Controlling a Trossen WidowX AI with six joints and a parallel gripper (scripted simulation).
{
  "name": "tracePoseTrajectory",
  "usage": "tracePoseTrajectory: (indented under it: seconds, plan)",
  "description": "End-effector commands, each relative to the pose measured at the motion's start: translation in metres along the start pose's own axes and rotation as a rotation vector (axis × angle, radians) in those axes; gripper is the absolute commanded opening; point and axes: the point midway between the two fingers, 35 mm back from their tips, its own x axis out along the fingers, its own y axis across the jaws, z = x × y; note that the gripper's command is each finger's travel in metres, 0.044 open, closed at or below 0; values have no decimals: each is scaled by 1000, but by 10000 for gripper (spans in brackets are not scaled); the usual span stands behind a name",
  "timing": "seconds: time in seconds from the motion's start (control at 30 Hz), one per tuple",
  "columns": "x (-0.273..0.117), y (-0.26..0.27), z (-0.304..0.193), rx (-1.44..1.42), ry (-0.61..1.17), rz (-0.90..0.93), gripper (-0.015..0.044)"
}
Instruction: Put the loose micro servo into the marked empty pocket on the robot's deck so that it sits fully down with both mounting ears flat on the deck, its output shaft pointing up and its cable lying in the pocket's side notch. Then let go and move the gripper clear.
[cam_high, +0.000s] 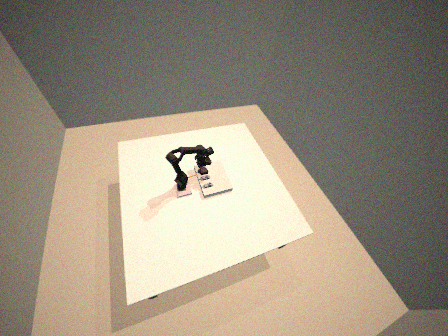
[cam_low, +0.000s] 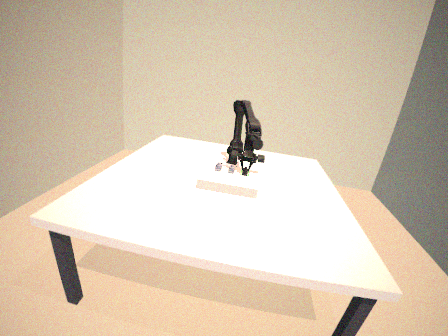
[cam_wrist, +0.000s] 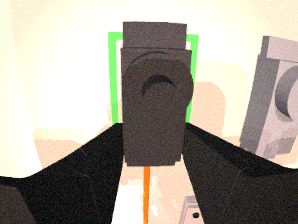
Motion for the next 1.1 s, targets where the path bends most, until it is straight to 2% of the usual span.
tracePoseTrajectory:
  seconds: [0.0,0.07,0.17,0.3,0.53,0.63,0.87,1.07]
  plan:
    - [0,0,0,4,-1,2,157]
    - [0,0,0,4,-1,2,187]
    - [-6,0,0,4,-1,2,187]
    - [-33,-1,-2,4,-1,2,187]
    - [-35,-1,-1,4,-1,2,187]
    - [-38,0,7,8,-3,1,266]
    - [-72,3,58,7,-6,2,440]
    - [-98,0,103,4,-9,1,440]
